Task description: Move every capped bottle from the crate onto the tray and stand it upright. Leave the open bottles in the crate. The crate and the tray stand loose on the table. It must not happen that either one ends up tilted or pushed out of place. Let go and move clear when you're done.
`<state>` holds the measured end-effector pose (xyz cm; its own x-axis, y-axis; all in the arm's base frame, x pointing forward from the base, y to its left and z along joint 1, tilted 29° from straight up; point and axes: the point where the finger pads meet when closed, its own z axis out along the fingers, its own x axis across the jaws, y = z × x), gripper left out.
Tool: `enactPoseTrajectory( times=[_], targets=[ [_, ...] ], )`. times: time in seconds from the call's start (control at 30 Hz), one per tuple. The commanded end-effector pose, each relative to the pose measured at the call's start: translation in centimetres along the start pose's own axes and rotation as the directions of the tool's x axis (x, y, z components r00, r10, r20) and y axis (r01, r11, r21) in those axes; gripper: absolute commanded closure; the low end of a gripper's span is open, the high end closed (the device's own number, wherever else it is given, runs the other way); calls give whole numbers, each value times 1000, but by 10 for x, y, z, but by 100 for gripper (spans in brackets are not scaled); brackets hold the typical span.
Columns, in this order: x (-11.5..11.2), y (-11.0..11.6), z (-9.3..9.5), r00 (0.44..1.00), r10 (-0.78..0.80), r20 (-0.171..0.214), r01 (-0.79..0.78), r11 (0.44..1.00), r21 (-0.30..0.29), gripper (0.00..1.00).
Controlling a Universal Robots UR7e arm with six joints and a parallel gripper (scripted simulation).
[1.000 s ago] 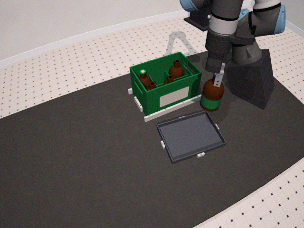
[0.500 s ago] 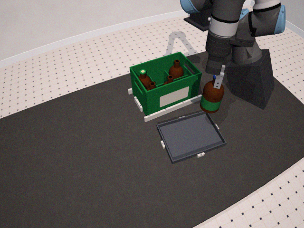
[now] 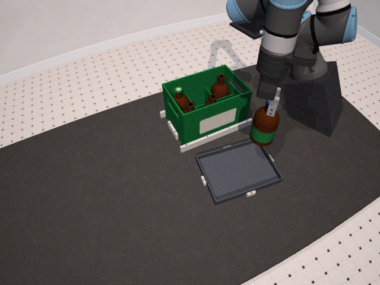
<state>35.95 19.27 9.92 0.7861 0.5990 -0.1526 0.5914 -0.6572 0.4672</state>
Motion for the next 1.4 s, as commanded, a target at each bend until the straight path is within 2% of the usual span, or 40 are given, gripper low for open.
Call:
enactPoseTrajectory(
  times=[0.0, 0.2, 0.27, 0.3, 0.77, 0.83, 0.87, 1.37],
  targets=[
    [0, 0, 13, 1000, 0, 2, 0, 1000, 0, 100],
    [1, 0, 25, 1000, 0, 2, 0, 1000, 0, 100],
    [1, 0, 25, 1000, 0, 2, 0, 1000, 0, 100],
    [0, 0, 17, 1000, 0, 2, 0, 1000, 0, 100],
    [0, 1, 45, 1000, 0, 2, 0, 1000, 0, 100],
    [0, 1, 45, 1000, 0, 2, 0, 1000, 0, 100],
    [0, 0, 37, 1000, 0, 2, 0, 1000, 0, 100],
    [0, 1, 65, 1000, 0, 2, 0, 1000, 0, 100]
  ],
)
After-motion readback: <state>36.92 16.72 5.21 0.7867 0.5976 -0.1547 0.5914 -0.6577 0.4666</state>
